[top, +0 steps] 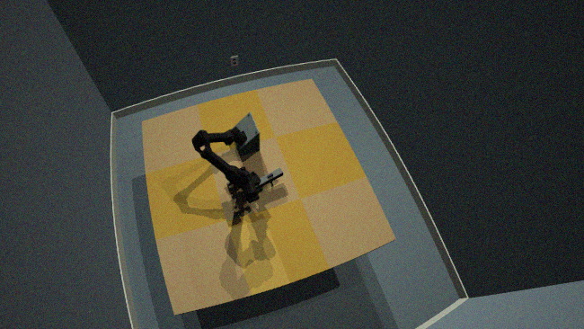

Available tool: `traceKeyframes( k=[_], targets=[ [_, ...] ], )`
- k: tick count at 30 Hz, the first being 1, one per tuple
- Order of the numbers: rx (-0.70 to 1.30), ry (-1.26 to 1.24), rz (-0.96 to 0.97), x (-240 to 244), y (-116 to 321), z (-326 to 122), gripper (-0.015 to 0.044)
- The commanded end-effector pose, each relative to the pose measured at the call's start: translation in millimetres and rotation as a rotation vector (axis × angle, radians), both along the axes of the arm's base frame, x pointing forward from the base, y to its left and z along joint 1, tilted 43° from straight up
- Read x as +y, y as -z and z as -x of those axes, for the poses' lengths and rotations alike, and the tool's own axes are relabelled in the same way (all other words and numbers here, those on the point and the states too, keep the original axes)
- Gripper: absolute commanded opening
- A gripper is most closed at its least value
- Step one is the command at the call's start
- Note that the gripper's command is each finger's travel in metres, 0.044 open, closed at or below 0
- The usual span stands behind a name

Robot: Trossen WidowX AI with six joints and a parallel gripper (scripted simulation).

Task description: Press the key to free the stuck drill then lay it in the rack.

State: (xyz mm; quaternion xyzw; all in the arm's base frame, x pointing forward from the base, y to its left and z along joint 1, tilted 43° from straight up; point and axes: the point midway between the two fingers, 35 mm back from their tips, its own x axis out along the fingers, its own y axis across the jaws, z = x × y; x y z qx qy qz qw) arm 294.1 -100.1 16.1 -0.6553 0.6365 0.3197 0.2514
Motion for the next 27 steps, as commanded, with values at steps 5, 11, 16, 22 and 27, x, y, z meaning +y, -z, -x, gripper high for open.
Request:
traceKeyframes(
  k=[5, 11, 16, 22, 27],
  targets=[
    [-0.001, -0.005, 0.004, -9, -9, -2, 0.0],
    [-0.001, -0.005, 0.005, -17, -16, -4, 0.0],
    [-0.001, -0.005, 0.005, -22, -21, -5, 0.0],
    [0.002, 0.0, 0.002, -23, -19, -3, 0.0053],
    [0.002, 0.0, 0.002, -23, -19, -3, 0.0184]
  ],
)
